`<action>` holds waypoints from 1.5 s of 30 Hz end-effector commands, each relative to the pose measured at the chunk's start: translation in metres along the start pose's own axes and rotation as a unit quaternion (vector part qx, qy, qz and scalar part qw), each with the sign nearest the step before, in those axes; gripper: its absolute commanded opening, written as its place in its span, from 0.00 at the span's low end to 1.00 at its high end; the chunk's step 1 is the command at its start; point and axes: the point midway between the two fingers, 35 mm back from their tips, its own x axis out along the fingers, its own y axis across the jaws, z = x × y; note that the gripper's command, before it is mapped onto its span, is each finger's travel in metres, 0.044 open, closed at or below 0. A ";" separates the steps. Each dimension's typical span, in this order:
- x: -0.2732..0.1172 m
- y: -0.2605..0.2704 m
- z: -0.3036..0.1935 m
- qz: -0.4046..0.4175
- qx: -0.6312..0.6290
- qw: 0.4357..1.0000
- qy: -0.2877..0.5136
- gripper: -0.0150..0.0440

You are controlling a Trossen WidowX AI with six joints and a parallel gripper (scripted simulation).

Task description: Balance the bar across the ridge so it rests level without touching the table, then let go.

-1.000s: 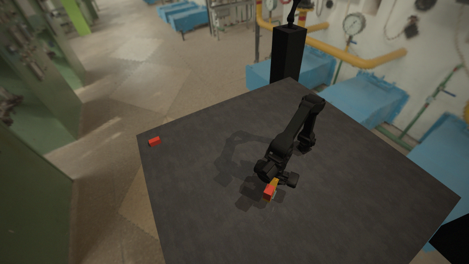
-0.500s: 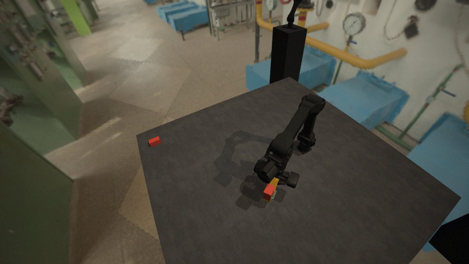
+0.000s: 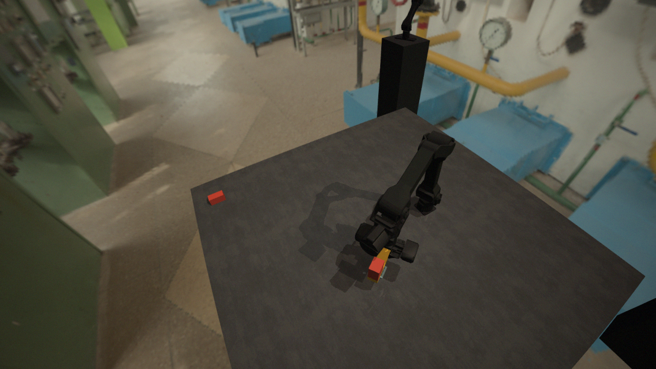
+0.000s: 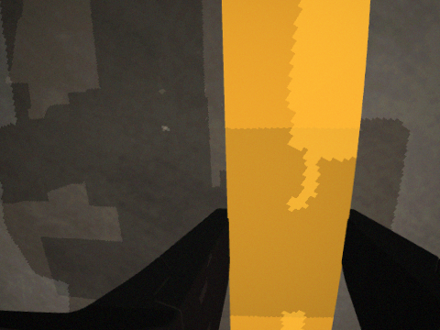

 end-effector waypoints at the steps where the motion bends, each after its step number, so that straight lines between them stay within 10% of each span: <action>1: 0.000 0.000 0.000 0.000 0.000 1.000 0.000 0.25; 18: 0.000 0.000 0.000 0.000 0.000 1.000 0.000 0.25; 25: 0.000 0.000 0.000 0.000 0.000 1.000 0.000 0.54; 45: 0.000 0.000 0.000 0.000 0.000 1.000 0.000 0.54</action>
